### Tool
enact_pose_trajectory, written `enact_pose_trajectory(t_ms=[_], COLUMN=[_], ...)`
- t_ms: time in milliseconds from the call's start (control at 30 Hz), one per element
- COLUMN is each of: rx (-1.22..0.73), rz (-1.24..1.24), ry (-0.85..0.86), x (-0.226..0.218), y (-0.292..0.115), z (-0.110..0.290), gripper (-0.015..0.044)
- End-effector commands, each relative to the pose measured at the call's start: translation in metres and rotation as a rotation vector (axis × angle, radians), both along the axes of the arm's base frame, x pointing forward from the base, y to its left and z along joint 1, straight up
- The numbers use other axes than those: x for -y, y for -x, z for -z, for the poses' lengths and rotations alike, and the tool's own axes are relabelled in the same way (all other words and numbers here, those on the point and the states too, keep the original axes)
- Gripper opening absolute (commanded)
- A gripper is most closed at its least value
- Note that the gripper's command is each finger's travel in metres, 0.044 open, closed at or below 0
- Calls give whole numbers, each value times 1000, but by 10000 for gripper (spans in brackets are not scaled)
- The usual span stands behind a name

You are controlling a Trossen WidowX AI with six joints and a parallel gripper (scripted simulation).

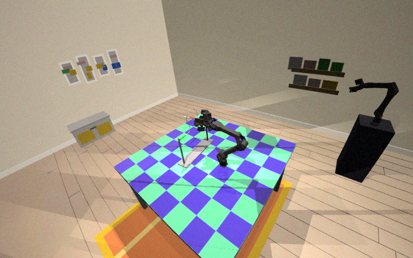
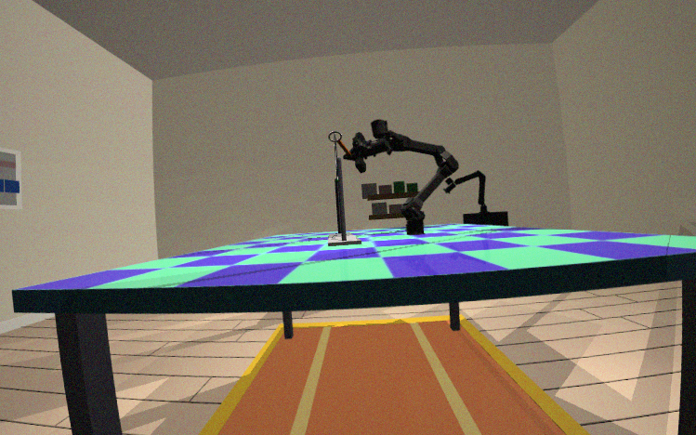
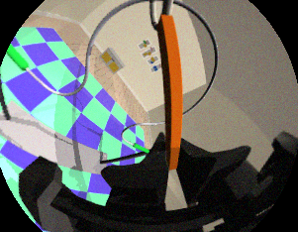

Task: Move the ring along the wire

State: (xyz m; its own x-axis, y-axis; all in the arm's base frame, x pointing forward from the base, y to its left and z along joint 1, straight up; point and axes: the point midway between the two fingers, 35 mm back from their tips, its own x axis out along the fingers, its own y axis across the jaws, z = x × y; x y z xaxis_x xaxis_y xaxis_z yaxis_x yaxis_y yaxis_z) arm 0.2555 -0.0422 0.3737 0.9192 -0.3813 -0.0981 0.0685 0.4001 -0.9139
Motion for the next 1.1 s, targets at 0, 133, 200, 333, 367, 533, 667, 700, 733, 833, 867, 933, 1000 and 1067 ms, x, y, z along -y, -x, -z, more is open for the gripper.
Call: enact_pose_trajectory(t_ms=[0,133,200,333,367,533,667,700,733,833,867,933,1000,1067], rx=[13,19,22,29,30,38,45,46,48,52,54,57,60,63], rz=[5,6,6,6,6,7,7,7,8,8,8,8,9,9], ry=[54,107,134,187,200,266,319,333,346,386,399,426,452,479], x=[2,3,3,4,4,4,5,5,5,5,5,5,5,5], y=[2,2,2,1,1,1,1,1,1,1,1,1,1,1], z=[-3,-4,-5,-7,-8,-10,-12,-13,-13,-15,-15,-16,-17,-18], gripper=[-150,-150,-150,-150,-150,-150,-150,-150,-150,-150,-150,-150,-150,-150])
